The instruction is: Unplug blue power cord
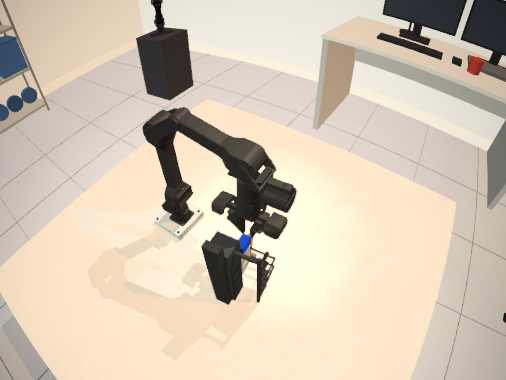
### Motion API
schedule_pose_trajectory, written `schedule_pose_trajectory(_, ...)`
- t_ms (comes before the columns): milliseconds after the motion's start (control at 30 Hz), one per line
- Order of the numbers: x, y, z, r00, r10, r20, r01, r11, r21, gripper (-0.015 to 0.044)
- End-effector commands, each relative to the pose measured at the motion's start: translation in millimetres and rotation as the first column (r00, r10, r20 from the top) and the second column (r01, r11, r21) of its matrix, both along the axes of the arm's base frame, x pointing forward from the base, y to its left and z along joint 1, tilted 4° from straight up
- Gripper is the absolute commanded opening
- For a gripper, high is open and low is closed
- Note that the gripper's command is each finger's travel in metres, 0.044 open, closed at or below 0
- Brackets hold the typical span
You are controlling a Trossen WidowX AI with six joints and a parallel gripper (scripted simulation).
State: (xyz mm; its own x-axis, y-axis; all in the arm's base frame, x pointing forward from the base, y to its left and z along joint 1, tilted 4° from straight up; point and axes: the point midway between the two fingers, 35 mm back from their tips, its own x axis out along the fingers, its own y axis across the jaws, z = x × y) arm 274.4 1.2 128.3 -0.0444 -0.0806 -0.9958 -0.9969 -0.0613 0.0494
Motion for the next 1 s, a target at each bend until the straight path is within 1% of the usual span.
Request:
schedule_pose_trajectory(0,-1.4,27.4,0.3,1.000,0.029,0.003,-0.029,0.998,0.062,0.0000)
schedule_pose_trajectory(200,-3.5,37.1,0.3,1.000,0.029,0.003,-0.029,0.998,0.063,0.0000)
schedule_pose_trajectory(233,-1.9,20.2,-0.6,1.000,0.001,-0.003,0.000,0.999,0.053,0.0026)
schedule_pose_trajectory(400,-1.9,20.2,-0.6,1.000,0.001,-0.003,0.000,0.999,0.053,0.0157)
schedule_pose_trajectory(700,-1.9,20.2,-0.6,1.000,0.001,-0.003,0.000,0.999,0.053,0.0160)
schedule_pose_trajectory(833,-1.8,21.2,9.8,1.000,0.031,0.003,-0.031,0.998,0.060,0.0160)
schedule_pose_trajectory(967,-1.8,21.2,9.8,1.000,0.031,0.003,-0.031,0.998,0.060,0.0160)
